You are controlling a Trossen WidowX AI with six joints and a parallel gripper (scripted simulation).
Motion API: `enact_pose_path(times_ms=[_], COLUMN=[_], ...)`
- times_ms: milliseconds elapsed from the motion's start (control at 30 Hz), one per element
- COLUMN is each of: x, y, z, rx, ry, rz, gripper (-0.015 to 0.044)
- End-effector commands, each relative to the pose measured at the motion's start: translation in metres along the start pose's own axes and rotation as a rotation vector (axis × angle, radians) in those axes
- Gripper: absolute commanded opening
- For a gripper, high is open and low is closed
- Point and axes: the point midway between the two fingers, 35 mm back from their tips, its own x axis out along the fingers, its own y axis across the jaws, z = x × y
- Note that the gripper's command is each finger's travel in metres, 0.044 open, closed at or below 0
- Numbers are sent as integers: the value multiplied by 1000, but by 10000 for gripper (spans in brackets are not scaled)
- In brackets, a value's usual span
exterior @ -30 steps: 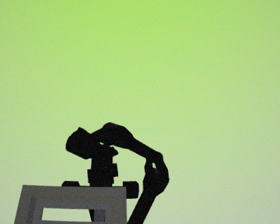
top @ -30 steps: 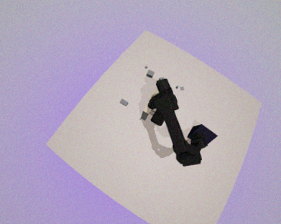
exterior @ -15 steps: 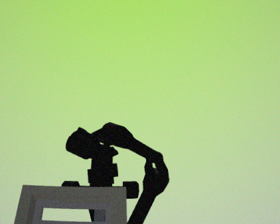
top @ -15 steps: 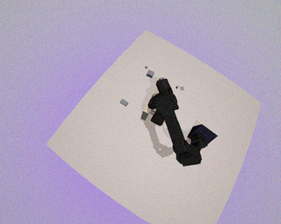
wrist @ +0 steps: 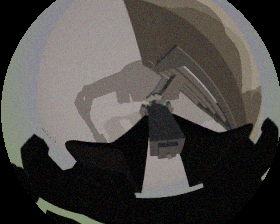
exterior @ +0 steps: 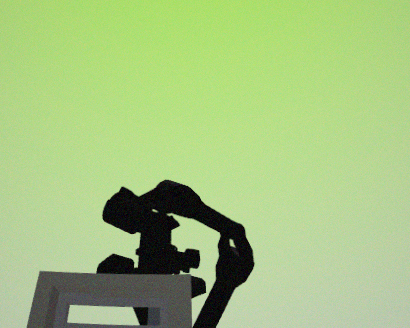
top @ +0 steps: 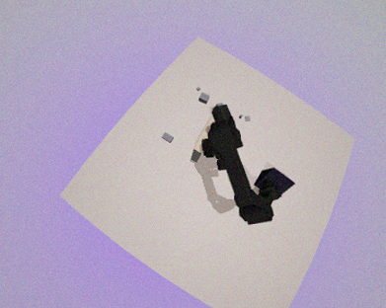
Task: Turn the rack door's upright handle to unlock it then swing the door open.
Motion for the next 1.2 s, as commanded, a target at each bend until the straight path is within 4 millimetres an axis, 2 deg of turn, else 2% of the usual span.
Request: enact_pose_path(times_ms=[0,733,1067,1167], x=[0,0,0,0], y=[0,0,0,0], z=[0,0,0,0], rx=[-160,-1235,-1268,-1268], ry=[0,-1,-1,-1], rz=[1,1,1,1], gripper=[23,23,23,102])
